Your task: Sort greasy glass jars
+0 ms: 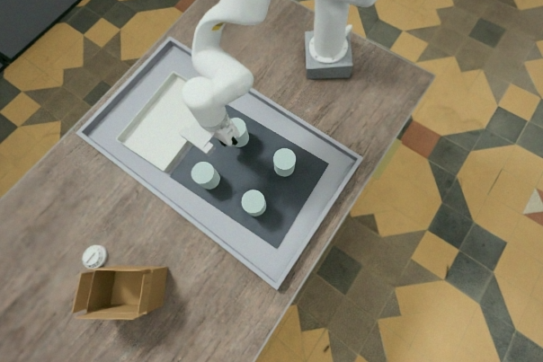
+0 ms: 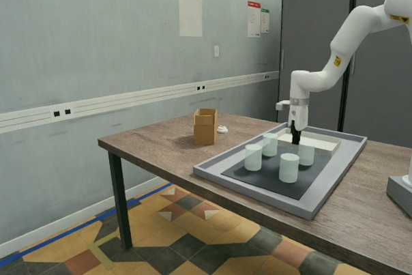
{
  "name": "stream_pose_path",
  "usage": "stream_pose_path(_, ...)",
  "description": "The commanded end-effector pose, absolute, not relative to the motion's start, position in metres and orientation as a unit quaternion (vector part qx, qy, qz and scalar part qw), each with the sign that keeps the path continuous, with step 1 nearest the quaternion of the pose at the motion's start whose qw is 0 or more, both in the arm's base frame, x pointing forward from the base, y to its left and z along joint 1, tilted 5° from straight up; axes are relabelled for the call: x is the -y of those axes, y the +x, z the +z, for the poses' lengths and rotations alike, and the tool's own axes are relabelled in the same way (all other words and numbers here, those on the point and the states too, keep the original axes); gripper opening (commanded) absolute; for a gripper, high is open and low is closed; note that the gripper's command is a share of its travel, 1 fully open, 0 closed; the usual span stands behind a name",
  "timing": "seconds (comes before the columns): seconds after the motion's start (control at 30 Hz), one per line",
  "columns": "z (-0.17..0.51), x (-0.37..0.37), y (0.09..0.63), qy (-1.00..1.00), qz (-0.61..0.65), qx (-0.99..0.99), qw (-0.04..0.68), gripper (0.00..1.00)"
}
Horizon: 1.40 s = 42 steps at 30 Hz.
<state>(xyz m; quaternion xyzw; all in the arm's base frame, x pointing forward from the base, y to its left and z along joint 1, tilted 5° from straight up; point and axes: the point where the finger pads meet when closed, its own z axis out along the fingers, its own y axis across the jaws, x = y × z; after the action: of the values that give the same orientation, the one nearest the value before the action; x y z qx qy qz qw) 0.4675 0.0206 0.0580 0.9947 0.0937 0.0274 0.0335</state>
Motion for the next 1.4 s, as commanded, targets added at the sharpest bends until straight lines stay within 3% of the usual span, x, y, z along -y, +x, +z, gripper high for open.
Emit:
stream_pose_path(0.0,0.0598,-0.0207,0.4682,0.995,0.029,-0.094,0.033,0.0)
stream_pose_path(1.37,0.0635,-0.02,0.4631,0.995,0.029,-0.094,0.033,0.0)
